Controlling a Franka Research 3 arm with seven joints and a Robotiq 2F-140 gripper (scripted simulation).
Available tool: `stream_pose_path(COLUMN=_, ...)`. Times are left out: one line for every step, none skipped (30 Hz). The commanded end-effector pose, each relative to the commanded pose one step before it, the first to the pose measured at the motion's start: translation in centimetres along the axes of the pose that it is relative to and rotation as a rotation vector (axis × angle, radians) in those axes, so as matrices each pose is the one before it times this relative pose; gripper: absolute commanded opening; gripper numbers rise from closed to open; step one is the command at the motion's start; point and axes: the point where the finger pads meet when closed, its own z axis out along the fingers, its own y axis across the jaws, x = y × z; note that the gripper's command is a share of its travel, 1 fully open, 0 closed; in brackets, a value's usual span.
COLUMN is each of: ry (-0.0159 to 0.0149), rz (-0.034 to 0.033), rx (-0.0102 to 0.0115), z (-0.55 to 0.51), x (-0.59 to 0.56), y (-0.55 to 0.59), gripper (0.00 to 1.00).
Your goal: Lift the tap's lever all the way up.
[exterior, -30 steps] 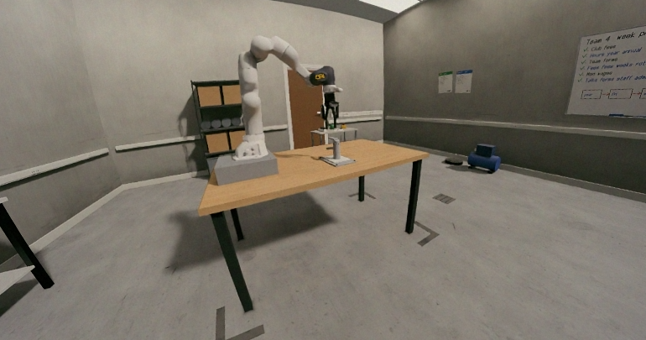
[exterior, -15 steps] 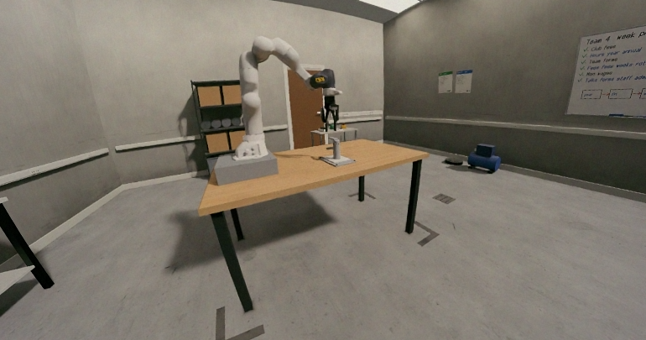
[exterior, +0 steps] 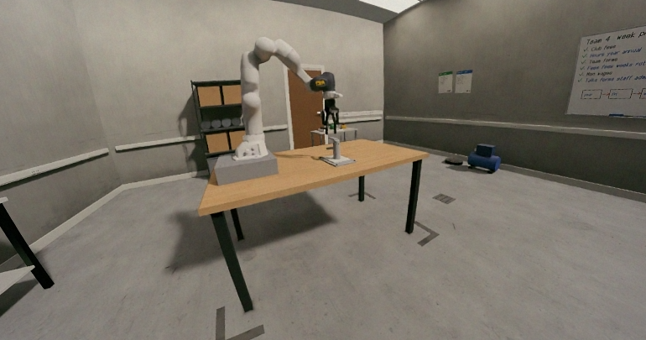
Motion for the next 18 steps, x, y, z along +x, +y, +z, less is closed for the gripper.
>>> stream_pose_path(ry=-0.00168, rz=0.0032, rx=0.00812, z=0.418, x=-0.088, y=-0.252, gripper=0.47)
stream_pose_path(ry=0.0, rz=0.0, rx=0.0, z=0.096, x=0.0, y=0.001, gripper=0.47)
stream_pose_path(ry=0.0, rz=0.0, rx=0.0, z=0.087, x=0.0, y=0.0, gripper=0.47)
stream_pose_path(ry=0.0, rz=0.0, rx=0.0, z=0.078, x=0.0, y=0.0, gripper=0.47)
stream_pose_path(ry=0.0, rz=0.0, rx=0.0, z=0.07, x=0.0, y=0.0, gripper=0.47)
stream_pose_path(ry=0.0, rz=0.0, rx=0.0, z=0.061, x=0.0, y=0.0, gripper=0.47)
stream_pose_path(ry=0.0, rz=0.0, rx=0.0, z=0.0, x=0.0, y=0.0, gripper=0.47)
stream_pose_path(ry=0.0, rz=0.0, rx=0.0, z=0.0, x=0.0, y=0.0, gripper=0.47)
stream_pose_path(ry=0.0, rz=0.0, rx=0.0, z=0.053, x=0.0, y=0.0, gripper=0.47)
stream_pose_path(ry=0.0, rz=0.0, rx=0.0, z=0.045, x=0.0, y=0.0, gripper=0.47)
stream_pose_path(ry=0.0, rz=0.0, rx=0.0, z=0.038, x=0.0, y=0.0, gripper=0.47)
stream_pose_path(ry=0.0, rz=0.0, rx=0.0, z=0.031, x=0.0, y=0.0, gripper=0.47)
stream_pose_path(ry=0.0, rz=0.0, rx=0.0, z=0.024, x=0.0, y=0.0, gripper=0.47)
stream_pose_path(ry=0.0, rz=0.0, rx=0.0, z=0.018, x=0.0, y=0.0, gripper=0.47)
stream_pose_path(ry=0.0, rz=0.0, rx=0.0, z=0.012, x=0.0, y=0.0, gripper=0.47)
stream_pose_path(ry=0.0, rz=0.0, rx=0.0, z=0.008, x=0.0, y=0.0, gripper=0.47)
stream_pose_path(ry=0.0, rz=0.0, rx=0.0, z=0.004, x=0.0, y=0.0, gripper=0.47)
stream_pose_path(ry=0.0, rz=0.0, rx=0.0, z=0.002, x=0.0, y=0.0, gripper=0.47)
